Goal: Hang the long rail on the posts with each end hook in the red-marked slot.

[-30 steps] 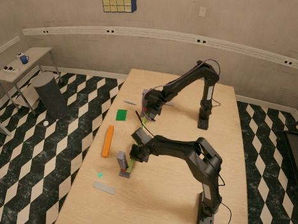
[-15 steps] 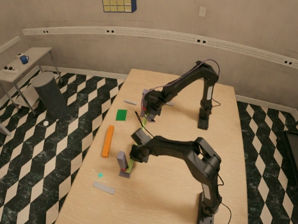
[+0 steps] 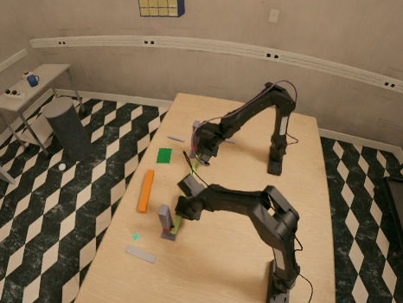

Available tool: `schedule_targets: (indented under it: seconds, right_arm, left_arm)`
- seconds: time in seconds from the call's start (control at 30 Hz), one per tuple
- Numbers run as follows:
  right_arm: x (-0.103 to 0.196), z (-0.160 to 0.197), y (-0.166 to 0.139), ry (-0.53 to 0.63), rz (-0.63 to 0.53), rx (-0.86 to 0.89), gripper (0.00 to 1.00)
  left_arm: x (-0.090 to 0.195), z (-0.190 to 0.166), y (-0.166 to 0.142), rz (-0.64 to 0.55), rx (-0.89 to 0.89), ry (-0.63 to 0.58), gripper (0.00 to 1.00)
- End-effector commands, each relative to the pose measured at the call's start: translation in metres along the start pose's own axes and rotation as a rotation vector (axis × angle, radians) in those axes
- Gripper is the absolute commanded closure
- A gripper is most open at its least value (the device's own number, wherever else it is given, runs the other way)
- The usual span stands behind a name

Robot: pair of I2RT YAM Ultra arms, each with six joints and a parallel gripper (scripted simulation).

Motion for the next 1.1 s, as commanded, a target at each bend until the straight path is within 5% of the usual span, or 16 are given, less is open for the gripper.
schedule_targets:
  seconds: [0.0, 0.03, 0.23, 0.77, 1.0, 1.07]
  right_arm:
    - [0.003, -0.011, 0.001, -0.053, -0.019, -0.006, 0.7]
    - [0.003, -0.011, 0.001, -0.053, -0.019, -0.006, 0.7]
    - [0.003, -0.01, 0.001, -0.053, -0.019, -0.006, 0.02]
    - [0.036, -0.006, 0.009, -0.1, -0.044, -0.015, 0.0]
    - [0.08, -0.017, 0.012, -0.101, -0.045, -0.016, 0.0]
    - [0.073, -0.01, 0.006, -0.065, -0.028, -0.014, 0.0]
  left_arm:
    - [0.004, 0.012, -0.002, 0.007, 0.015, 0.06, 0.7]
    - [0.004, 0.012, -0.002, 0.007, 0.015, 0.06, 0.7]
    - [0.004, 0.011, -0.002, 0.007, 0.015, 0.059, 0.02]
    - [0.03, 0.004, 0.001, 0.018, 0.008, 0.047, 0.0]
    - [0.072, 0.002, 0.002, 0.016, 0.01, 0.052, 0.0]
    - [0.07, 0.007, 0.001, 0.009, 0.018, 0.053, 0.0]
Point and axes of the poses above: on each arm, the point where the finger pads meet when closed, its own x axis back along the fingers, its own z axis across the jaws, y = z × x, the point moved 7 cm from there along x, back along the fingers, and after that the axes turned 15 degrees about -x, right-handed, at the moved point
